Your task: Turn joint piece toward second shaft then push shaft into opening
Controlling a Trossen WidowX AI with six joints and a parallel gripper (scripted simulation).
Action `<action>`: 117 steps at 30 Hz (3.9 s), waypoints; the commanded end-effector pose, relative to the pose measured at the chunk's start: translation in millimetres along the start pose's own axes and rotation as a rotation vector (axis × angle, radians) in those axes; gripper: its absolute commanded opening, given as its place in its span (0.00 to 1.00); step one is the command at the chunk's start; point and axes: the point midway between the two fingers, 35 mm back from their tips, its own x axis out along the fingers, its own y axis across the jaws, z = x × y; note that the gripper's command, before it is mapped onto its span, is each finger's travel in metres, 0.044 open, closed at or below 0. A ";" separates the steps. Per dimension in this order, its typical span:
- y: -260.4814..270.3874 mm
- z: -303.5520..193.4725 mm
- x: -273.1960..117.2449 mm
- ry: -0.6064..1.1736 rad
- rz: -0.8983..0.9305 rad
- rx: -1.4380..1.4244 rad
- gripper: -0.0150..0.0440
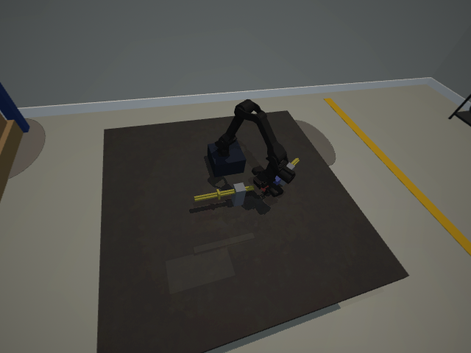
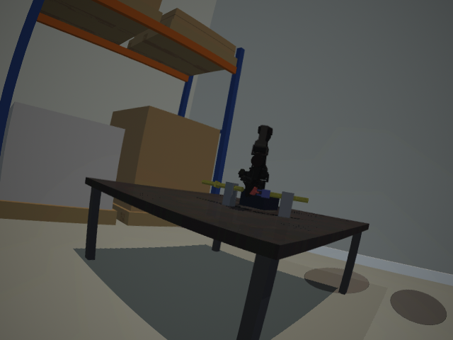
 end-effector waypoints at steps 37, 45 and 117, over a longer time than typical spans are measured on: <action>-0.1 0.1 0.3 -0.001 0.000 -0.003 0.56; -0.1 0.1 0.3 -0.001 0.000 -0.003 0.56; -12.6 -2.6 7.4 0.147 -0.023 0.258 0.25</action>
